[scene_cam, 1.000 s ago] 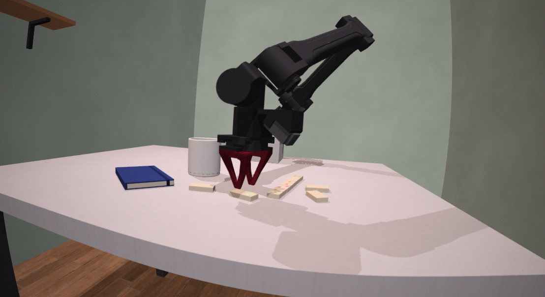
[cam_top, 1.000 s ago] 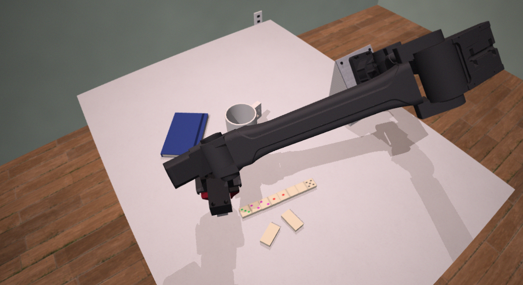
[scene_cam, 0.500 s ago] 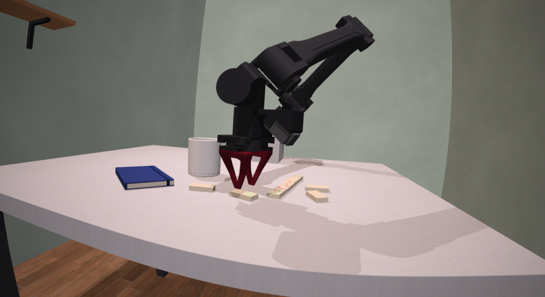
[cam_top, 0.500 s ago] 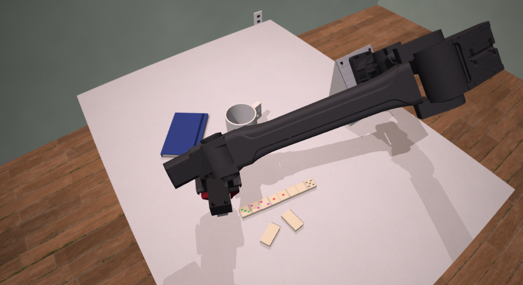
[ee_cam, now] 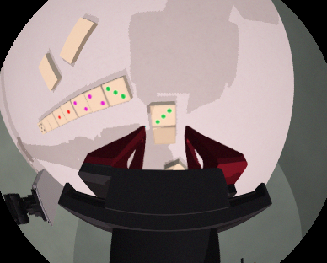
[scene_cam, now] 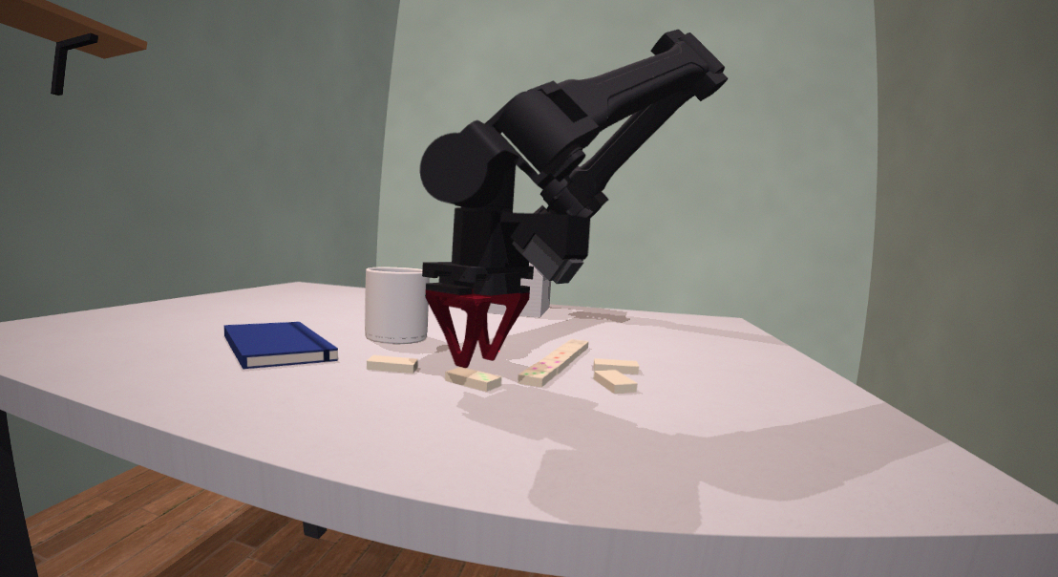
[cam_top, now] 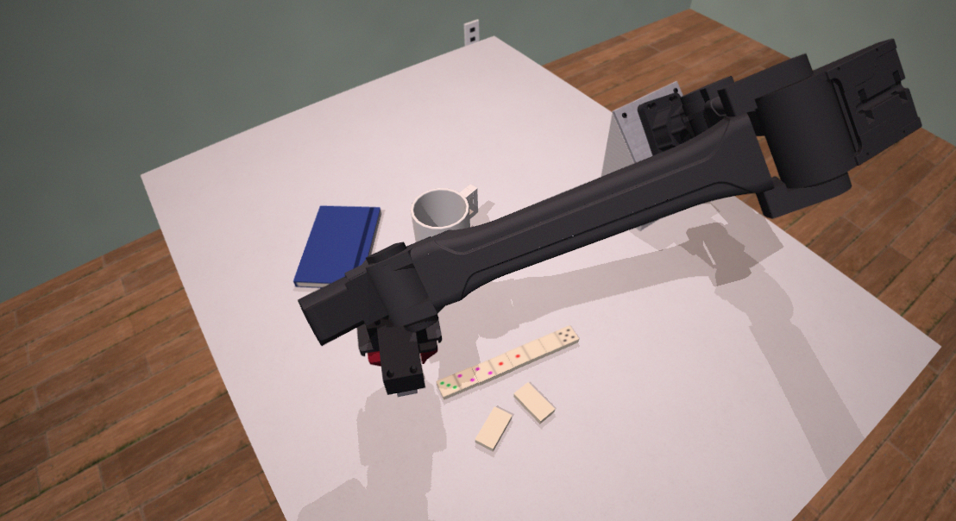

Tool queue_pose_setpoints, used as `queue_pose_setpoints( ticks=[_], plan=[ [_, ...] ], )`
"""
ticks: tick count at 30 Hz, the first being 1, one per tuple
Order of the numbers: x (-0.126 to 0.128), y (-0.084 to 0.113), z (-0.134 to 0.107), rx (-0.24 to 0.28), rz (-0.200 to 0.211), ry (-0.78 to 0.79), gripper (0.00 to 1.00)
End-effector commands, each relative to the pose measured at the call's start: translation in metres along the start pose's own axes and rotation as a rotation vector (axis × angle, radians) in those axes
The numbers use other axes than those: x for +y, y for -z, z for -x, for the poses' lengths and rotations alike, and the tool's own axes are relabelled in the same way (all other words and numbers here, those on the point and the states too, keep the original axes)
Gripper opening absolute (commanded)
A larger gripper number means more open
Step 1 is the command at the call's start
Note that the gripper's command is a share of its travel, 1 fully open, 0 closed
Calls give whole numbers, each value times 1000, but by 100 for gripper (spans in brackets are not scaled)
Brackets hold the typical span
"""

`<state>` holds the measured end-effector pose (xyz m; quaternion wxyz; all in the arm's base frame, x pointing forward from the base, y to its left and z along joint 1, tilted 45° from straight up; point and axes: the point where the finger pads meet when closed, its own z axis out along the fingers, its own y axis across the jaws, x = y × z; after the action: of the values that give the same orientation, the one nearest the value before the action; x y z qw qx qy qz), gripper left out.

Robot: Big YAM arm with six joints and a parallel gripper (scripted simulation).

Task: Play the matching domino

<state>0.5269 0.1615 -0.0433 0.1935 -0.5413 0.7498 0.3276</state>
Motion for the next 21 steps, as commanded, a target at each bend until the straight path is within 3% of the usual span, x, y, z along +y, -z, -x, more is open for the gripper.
queue_pose_setpoints(
  ticks=[1, 21],
  plan=[
    [-2, 2, 2, -5, -6, 5, 43],
    [-1, 0, 2, -6, -3, 10, 43]
  ],
)
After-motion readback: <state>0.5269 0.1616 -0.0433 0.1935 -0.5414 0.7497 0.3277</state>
